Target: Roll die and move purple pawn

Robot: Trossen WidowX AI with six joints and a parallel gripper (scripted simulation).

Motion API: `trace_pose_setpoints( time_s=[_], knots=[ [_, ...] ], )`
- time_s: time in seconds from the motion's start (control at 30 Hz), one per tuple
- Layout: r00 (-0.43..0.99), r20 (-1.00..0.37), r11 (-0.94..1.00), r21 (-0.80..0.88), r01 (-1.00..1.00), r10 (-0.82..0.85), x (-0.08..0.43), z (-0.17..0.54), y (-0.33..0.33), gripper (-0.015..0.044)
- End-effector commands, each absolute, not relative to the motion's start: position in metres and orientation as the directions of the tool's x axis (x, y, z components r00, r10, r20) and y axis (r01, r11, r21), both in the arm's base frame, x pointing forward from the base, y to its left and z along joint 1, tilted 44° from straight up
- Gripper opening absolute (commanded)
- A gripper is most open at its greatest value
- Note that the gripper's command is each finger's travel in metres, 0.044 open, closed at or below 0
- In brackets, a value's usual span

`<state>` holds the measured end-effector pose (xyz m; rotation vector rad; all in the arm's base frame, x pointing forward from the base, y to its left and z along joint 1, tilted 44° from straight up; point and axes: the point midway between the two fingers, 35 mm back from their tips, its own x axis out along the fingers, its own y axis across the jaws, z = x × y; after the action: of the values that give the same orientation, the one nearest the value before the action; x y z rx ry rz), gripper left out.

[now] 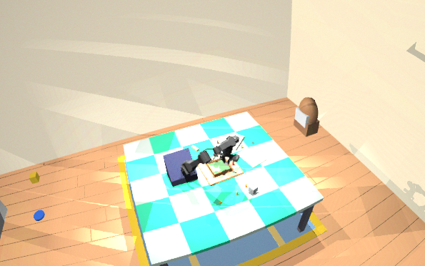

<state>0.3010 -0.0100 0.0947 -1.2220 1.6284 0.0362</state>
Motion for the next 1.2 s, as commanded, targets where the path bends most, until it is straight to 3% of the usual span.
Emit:
trace_pose_setpoints(
  time_s=[0.0, 0.67, 0.87, 1.17],
  knots=[
    [0.073, -0.733, 0.399, -0.448, -0.8, -0.677, 0.297, 0.082, 0.0, 0.0],
    [0.079, -0.729, -0.067, -0.045, -0.997, -0.68, 0.271, 0.028, 0.037, 0.0],
    [0.067, -0.743, -0.064, -0.033, -0.997, -0.666, 0.27, 0.026, 0.036, 0.0],
    [-0.037, -0.897, -0.014, 0.048, -0.999, -0.441, 0.262, 0.017, 0.03, 0.0]
  ],
)
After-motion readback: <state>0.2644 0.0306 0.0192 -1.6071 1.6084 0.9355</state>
